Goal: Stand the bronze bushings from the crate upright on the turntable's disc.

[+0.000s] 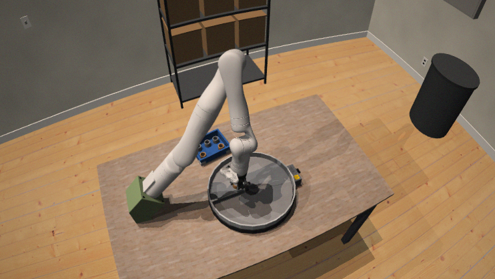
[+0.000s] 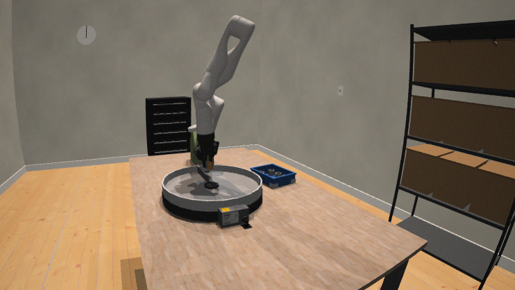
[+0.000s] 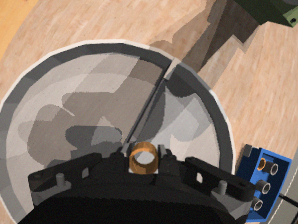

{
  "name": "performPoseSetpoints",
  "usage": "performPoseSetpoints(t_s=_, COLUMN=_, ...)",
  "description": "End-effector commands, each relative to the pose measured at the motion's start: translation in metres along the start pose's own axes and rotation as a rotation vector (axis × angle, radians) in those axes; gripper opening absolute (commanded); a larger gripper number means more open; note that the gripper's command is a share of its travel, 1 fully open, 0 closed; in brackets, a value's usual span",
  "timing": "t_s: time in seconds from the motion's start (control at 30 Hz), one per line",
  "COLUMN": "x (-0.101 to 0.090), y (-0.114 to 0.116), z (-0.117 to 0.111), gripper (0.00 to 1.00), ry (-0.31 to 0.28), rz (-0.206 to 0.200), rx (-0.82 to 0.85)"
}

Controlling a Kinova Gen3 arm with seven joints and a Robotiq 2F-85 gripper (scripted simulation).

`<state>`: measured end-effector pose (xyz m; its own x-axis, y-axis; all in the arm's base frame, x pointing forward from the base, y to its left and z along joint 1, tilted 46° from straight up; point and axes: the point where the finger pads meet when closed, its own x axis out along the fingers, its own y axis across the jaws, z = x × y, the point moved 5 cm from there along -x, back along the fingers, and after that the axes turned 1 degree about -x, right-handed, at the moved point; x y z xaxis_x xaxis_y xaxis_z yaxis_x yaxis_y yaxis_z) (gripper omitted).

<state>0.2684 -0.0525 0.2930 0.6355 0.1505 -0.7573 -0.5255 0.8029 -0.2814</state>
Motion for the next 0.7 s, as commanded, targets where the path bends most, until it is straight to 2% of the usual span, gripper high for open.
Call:
performPoseSetpoints(t_s=0.0, x=0.000, y=-0.006, z=-0.008, gripper=0.00, ry=0.003, rz=-0.009, rx=0.114)
performPoseSetpoints(t_s=0.37, x=-0.005, y=-0.026, z=-0.028, gripper=0.00, ry=-0.035, rz=-0.052, rx=0.574)
performPoseSetpoints(t_s=0.43, x=-0.005, y=-0.026, z=-0.028, gripper=0.00, ry=-0.035, rz=-0.052, rx=0.574)
performPoseSetpoints(t_s=0.67, x=-0.008, y=-0.035, z=-0.037, gripper=0.00, ry=-0.057, rz=-0.074, rx=0.780)
